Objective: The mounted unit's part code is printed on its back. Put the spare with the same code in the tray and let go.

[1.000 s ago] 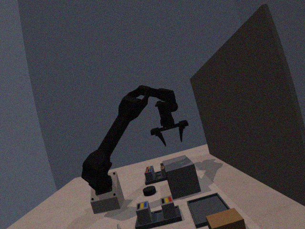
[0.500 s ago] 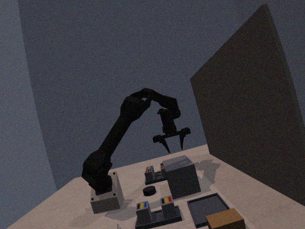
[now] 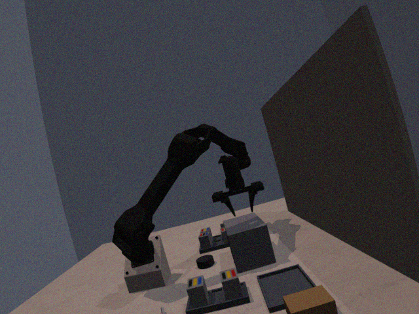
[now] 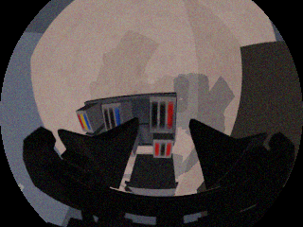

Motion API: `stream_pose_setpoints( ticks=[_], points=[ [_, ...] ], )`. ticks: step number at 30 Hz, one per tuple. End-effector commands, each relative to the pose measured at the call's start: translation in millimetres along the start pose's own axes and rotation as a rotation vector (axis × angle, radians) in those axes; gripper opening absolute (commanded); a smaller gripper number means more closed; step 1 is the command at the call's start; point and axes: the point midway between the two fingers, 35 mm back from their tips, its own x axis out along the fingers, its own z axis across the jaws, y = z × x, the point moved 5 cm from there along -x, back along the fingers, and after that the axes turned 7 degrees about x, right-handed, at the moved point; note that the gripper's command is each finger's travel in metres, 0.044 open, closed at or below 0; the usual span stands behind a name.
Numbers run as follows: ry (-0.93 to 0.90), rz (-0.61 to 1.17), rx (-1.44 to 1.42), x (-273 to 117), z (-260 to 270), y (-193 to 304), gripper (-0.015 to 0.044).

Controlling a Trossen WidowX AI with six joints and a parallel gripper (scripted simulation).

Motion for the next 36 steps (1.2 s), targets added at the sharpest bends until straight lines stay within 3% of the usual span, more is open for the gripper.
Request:
stream_pose_setpoints(
  ticks=[1,34,36],
  points=[
    [0.001,0.004,-0.005,7,0,0,0.0300],
    [0.002,0.007,-0.004,53,2,3,0.0300],
    [0.000,0.005,0.000,52,1,3,0.0247]
  ],
)
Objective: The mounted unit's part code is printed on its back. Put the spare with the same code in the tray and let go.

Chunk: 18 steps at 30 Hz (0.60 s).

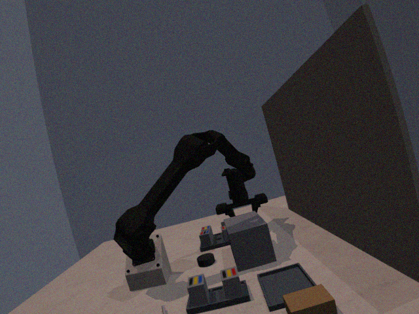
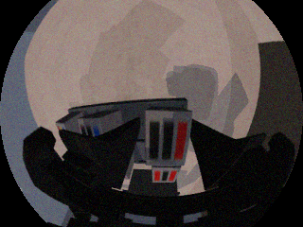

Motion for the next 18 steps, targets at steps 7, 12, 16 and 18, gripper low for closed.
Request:
stream_pose_setpoints(
  ticks=[7,12,16,18],
  points=[
    [0.000,0.000,0.001,-0.2,-0.2,-0.1,0.0142],
    [0.000,0.000,0.001,-0.2,-0.2,-0.1,0.0070],
    [0.000,0.000,0.001,-0.2,-0.2,-0.1,0.0000],
    [0.000,0.000,0.001,-0.2,-0.2,-0.1,0.0000]
  ],
)
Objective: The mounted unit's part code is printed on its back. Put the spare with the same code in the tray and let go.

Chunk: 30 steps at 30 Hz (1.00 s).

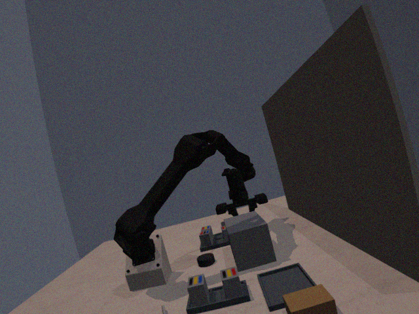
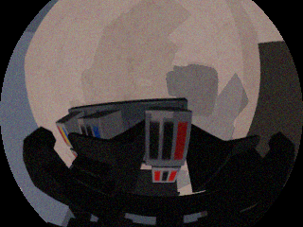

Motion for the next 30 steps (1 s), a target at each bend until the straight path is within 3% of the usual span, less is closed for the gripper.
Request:
stream_pose_setpoints(
  ticks=[1,6,17,30],
  points=[
    [0.000,0.000,0.001,0,0,0,0.0000],
    [0.000,-0.001,0.000,-4,-1,0,0.0000],
    [0.001,-0.002,-0.005,-75,0,-1,0.0000],
    [0.003,-0.002,-0.008,-103,1,-2,0.0000]
  ],
)
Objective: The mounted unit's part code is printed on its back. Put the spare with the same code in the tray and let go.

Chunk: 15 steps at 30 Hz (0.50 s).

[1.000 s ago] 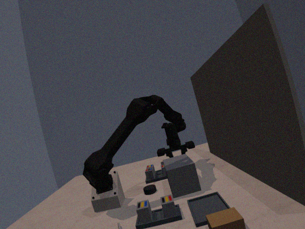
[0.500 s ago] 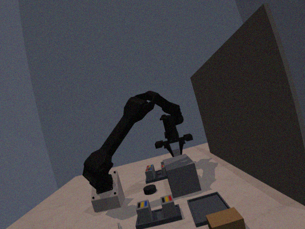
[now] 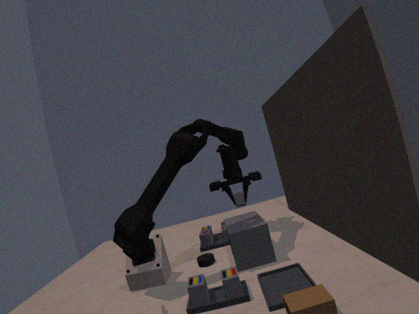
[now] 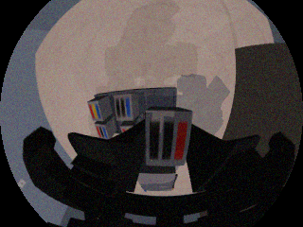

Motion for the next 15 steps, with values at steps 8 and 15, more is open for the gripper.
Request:
stream_pose_setpoints(
  ticks=[8,15],
  points=[
    [0.008,-0.019,0.008,-45,3,-1,0.0000],
    [0.005,-0.032,0.003,-53,-20,25,0.0000]
  ],
)
